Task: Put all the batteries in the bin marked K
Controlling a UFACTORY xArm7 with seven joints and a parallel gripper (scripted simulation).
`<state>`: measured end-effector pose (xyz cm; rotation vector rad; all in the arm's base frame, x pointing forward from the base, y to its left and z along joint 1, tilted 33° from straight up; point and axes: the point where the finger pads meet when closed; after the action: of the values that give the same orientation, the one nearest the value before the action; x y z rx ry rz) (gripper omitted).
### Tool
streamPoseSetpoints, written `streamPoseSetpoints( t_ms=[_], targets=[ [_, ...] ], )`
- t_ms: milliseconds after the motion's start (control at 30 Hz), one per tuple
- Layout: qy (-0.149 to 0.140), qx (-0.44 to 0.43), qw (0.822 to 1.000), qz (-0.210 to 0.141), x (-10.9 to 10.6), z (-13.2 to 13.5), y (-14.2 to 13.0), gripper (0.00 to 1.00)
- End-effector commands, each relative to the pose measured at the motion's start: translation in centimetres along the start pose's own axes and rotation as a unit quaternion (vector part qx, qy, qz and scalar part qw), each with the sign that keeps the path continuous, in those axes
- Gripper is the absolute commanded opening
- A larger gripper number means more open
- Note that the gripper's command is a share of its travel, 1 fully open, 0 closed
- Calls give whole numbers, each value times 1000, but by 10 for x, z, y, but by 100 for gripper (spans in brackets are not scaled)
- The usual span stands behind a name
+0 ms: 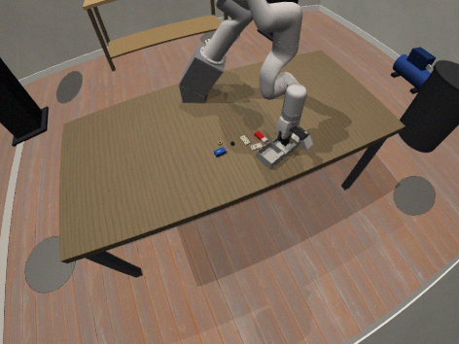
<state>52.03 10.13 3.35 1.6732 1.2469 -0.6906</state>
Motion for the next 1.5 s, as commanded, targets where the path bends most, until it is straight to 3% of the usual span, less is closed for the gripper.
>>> streamPoseSetpoints(
  t_ms=[0,267,467,600,1233,1467],
  targets=[
    [0,0,1000,1,-5,1,1,7],
    [0,0,1000,1,-19,1,1,7],
    [0,0,1000,1,-42,1,1,7],
    [0,0,1000,1,-42,1,1,7],
    [0,0,1000,1,-42,-81,-20,7],
    [0,0,1000,1,-37,-81,-20,7]
  ],
)
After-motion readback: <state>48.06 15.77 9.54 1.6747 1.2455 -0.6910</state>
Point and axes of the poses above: the point where the finger pads meet when closed, its own x axis out along the fingers, its own z axis across the jaws, y = z × x, and after that the axes turned 7 degrees about x, right-handed
